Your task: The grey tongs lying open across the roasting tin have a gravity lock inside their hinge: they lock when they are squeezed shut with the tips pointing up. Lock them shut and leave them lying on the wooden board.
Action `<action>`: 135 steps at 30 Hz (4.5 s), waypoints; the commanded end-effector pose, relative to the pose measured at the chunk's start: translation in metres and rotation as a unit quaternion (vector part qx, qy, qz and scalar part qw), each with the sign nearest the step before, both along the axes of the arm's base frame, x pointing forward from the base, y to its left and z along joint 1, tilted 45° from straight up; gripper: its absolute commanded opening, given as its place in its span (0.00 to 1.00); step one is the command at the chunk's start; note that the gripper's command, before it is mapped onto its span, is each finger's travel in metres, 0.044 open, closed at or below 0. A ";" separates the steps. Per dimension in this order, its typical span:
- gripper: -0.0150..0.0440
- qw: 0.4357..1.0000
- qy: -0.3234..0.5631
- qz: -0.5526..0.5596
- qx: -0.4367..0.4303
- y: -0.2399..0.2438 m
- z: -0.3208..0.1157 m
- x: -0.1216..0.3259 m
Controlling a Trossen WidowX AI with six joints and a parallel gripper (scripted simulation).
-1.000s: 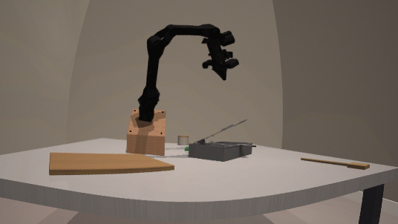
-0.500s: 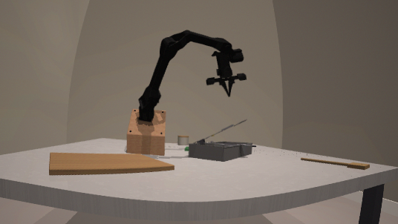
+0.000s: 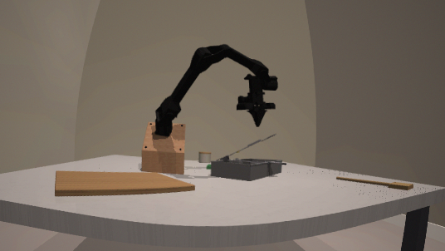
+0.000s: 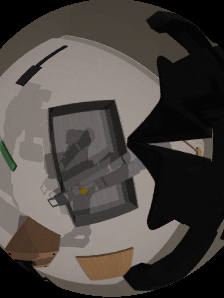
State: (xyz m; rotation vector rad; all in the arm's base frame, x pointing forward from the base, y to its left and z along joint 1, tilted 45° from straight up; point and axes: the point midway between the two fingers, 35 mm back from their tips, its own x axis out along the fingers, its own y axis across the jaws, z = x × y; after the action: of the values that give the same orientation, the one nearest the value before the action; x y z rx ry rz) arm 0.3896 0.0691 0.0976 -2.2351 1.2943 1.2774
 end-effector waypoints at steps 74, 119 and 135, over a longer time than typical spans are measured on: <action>0.00 0.953 0.208 0.184 -0.117 -0.081 -0.081 0.021; 0.00 0.953 0.209 0.184 -0.119 -0.132 -0.037 -0.007; 0.00 0.955 0.204 0.182 -0.117 -0.132 -0.034 -0.005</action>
State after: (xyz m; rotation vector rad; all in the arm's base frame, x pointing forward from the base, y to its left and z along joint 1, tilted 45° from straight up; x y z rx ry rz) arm 0.3840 -0.0635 0.0637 -2.5555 1.2538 1.8897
